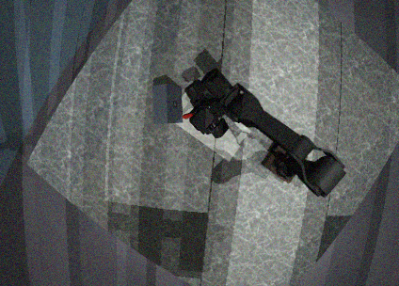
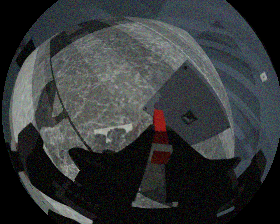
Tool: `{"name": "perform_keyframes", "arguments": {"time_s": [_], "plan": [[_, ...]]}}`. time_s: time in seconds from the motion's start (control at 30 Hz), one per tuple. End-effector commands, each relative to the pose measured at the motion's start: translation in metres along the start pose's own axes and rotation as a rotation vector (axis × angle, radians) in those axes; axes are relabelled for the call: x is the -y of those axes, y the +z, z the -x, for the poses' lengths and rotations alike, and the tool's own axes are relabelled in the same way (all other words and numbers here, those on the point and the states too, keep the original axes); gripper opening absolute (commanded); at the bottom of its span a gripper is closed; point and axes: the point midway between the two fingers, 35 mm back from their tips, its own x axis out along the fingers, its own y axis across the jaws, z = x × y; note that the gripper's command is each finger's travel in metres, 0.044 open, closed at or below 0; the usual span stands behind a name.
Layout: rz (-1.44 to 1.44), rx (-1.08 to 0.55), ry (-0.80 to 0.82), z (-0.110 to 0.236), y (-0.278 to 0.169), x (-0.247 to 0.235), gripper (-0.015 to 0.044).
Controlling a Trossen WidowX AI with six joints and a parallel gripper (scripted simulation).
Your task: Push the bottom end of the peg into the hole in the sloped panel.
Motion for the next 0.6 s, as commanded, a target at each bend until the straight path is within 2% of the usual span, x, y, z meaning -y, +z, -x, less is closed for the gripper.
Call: {"name": "perform_keyframes", "arguments": {"time_s": [0.0, 0.57], "plan": [[-0.032, 0.021, -0.018, 0.003, -0.002, 0.001, 0.0], [-0.171, 0.104, -0.091, 0.014, -0.016, 0.005, 0.0]]}}
